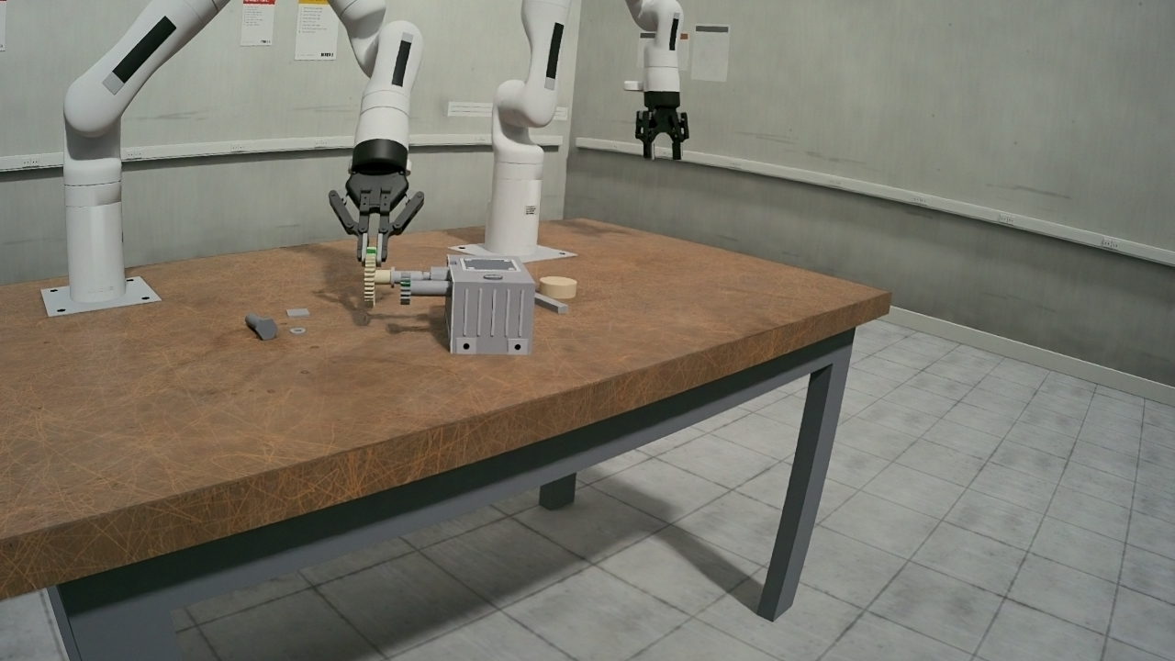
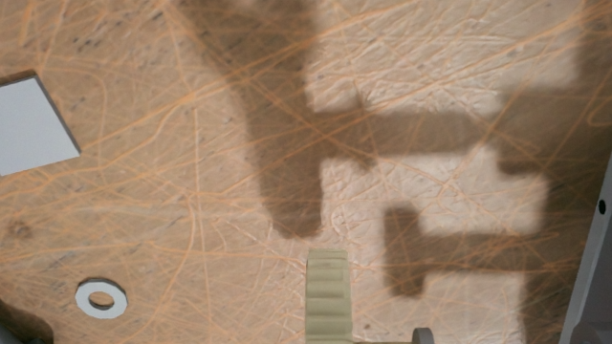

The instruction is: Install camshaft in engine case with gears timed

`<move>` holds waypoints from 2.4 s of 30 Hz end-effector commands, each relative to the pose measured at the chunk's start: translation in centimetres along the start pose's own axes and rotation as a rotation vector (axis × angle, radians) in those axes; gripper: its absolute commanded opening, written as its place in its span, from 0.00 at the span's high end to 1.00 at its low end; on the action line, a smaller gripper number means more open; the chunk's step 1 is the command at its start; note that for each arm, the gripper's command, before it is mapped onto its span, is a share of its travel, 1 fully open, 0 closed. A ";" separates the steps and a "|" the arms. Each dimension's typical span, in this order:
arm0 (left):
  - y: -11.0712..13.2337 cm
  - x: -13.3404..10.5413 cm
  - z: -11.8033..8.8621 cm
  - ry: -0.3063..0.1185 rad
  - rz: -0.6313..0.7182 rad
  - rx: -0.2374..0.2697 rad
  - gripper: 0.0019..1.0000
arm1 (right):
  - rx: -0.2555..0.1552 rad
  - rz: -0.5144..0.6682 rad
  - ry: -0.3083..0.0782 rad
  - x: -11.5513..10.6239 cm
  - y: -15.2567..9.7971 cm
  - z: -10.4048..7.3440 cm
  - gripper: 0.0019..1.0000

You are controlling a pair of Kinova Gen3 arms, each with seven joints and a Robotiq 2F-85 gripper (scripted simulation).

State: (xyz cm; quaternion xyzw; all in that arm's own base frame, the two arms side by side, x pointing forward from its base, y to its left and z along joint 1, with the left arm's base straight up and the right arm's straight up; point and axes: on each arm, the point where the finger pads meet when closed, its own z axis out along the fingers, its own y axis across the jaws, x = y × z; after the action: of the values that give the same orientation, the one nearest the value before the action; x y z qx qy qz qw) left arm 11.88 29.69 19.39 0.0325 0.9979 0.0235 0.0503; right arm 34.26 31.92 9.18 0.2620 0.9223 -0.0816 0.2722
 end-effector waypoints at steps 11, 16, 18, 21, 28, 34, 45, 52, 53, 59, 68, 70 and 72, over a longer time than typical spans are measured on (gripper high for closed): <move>0.0 0.0 0.0 0.000 0.000 -0.001 0.00 | 0.007 -0.002 -0.001 -0.1 0.5 0.0 0.83; 0.0 0.0 0.0 0.000 0.000 -0.001 0.00 | 0.007 -0.002 -0.001 -0.1 0.7 0.0 0.83; 0.0 0.0 0.0 0.000 0.000 -0.001 0.00 | 0.007 -0.002 -0.001 -0.1 0.7 0.0 0.83; 0.0 0.0 0.0 0.000 0.000 -0.001 0.00 | 0.009 -0.003 -0.001 -0.1 0.7 0.1 0.83; 0.0 0.0 0.0 0.000 0.000 -0.001 0.00 | 0.010 -0.003 -0.001 -0.1 0.8 0.1 0.83; 0.0 0.0 0.0 0.000 0.000 -0.001 0.00 | 0.010 -0.003 -0.001 -0.1 0.7 0.1 0.83; 0.0 0.0 0.0 0.000 0.000 -0.001 0.00 | 0.010 -0.003 -0.001 -0.1 0.7 0.1 0.83; 0.0 0.0 0.0 0.000 0.000 -0.001 0.00 | 0.010 -0.003 -0.001 -0.1 0.7 0.1 0.83; 0.0 0.0 0.0 0.000 0.000 -0.001 0.00 | 0.010 -0.003 -0.001 -0.1 0.7 0.1 0.83; 0.0 0.0 0.0 0.000 0.000 -0.001 0.00 | 0.010 -0.003 -0.001 -0.1 0.7 0.1 0.83; 0.0 0.0 0.0 0.000 0.000 -0.001 0.00 | 0.010 -0.003 -0.001 -0.1 0.7 0.1 0.83; 0.0 0.0 0.0 0.000 0.000 -0.001 0.00 | 0.010 -0.003 -0.001 -0.1 0.7 0.1 0.83; 0.0 0.0 0.0 0.000 0.000 -0.001 0.00 | 0.010 -0.003 -0.001 -0.1 0.7 0.1 0.83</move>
State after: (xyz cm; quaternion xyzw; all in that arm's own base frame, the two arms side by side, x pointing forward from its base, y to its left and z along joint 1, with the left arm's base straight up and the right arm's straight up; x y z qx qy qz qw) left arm 11.88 29.69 19.39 0.0325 0.9979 0.0235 0.0503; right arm 34.73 32.68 9.10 0.2640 0.9219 -0.0820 0.2712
